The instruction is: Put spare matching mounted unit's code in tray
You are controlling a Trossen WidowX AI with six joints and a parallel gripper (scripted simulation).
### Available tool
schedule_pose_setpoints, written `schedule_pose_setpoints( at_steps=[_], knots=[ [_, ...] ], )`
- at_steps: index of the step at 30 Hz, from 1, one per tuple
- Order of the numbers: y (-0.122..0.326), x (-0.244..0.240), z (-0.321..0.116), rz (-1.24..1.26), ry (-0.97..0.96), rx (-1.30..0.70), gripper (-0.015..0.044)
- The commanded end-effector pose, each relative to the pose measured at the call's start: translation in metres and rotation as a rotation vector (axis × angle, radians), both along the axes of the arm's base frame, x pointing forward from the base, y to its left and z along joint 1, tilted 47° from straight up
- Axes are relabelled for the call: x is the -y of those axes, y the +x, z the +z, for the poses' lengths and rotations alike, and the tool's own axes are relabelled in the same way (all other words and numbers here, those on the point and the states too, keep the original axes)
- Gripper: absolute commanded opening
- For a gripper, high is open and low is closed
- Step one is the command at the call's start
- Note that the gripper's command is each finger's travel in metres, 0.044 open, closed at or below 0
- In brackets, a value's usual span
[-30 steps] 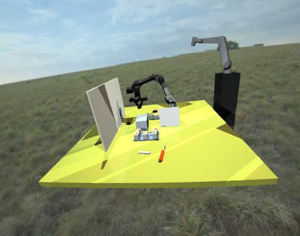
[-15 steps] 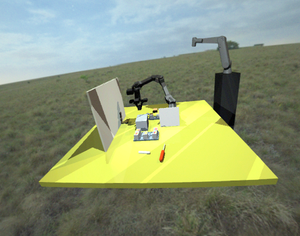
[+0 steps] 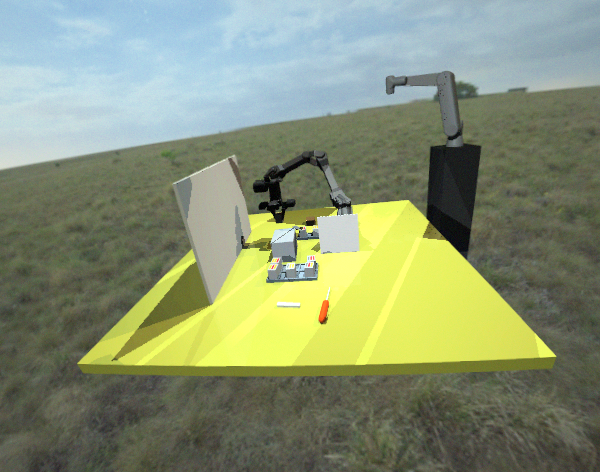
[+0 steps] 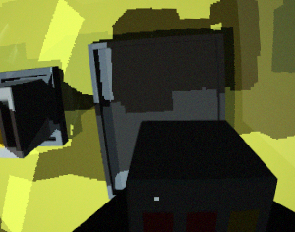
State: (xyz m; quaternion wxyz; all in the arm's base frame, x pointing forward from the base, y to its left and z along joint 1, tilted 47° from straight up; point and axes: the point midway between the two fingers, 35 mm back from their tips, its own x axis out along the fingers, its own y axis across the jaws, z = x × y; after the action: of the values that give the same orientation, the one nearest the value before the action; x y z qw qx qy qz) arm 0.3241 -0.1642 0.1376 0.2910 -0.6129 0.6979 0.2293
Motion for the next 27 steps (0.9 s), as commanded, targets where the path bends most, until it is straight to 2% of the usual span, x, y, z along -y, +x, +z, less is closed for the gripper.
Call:
schedule_pose_setpoints(
  at_steps=[1, 27],
  knots=[
    [0.001, 0.002, -0.004, 0.006, 0.004, 0.0, 0.0],
    [-0.002, 0.021, -0.021, 0.006, 0.002, 0.0, 0.0]
  ],
)
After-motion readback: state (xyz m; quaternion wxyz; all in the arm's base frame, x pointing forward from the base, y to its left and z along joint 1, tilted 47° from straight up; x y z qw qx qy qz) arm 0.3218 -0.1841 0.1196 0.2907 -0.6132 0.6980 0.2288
